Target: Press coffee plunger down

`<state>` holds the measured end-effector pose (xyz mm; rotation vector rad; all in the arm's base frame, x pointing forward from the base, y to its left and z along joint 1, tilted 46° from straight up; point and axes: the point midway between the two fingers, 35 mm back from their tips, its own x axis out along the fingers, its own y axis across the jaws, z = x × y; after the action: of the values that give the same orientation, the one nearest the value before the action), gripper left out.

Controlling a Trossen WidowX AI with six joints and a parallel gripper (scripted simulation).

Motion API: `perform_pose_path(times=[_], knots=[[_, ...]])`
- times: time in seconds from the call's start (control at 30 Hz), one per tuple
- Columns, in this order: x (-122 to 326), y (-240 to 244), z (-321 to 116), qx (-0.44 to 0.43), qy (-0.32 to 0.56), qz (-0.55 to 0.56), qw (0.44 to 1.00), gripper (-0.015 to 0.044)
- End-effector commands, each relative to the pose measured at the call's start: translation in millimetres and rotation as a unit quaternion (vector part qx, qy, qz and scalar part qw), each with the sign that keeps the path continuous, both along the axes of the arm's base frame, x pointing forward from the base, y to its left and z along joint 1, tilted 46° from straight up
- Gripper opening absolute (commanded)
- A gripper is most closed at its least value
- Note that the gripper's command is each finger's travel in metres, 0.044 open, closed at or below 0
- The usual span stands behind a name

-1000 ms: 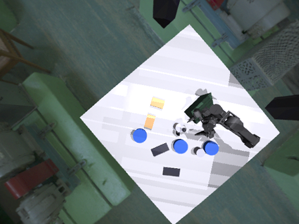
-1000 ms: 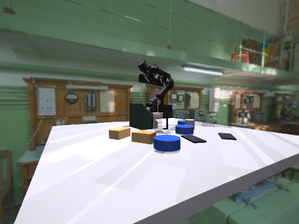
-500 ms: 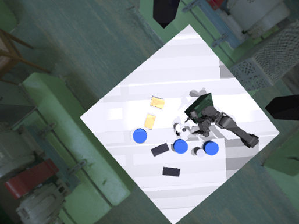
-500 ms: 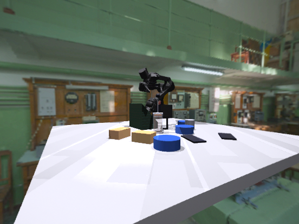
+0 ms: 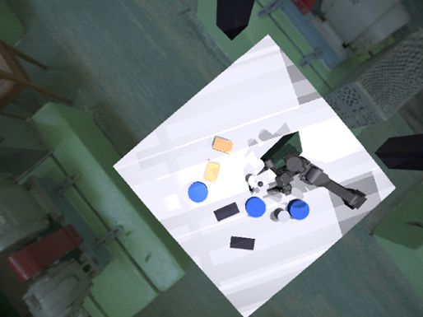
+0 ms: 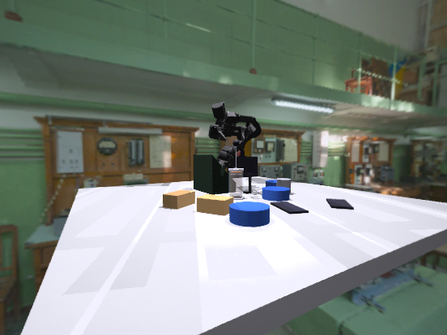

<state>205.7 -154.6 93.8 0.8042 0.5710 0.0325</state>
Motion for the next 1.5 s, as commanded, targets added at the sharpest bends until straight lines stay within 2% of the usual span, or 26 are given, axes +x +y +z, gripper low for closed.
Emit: perform_pose_path(times=[0.0, 0.27, 0.67, 1.47], knots=[[4.3, 3.5, -4.3, 0.004, 0.002, -0.001, 1.000, 0.0440], [13.1, 7.1, -7.4, 0.005, -0.001, -0.001, 1.000, 0.0440], [13.1, 7.1, -7.4, 0.005, -0.001, -0.001, 1.000, 0.0125], [16.3, 18.2, -24.4, 0.004, 0.002, 0.000, 1.000, 0.0114]])
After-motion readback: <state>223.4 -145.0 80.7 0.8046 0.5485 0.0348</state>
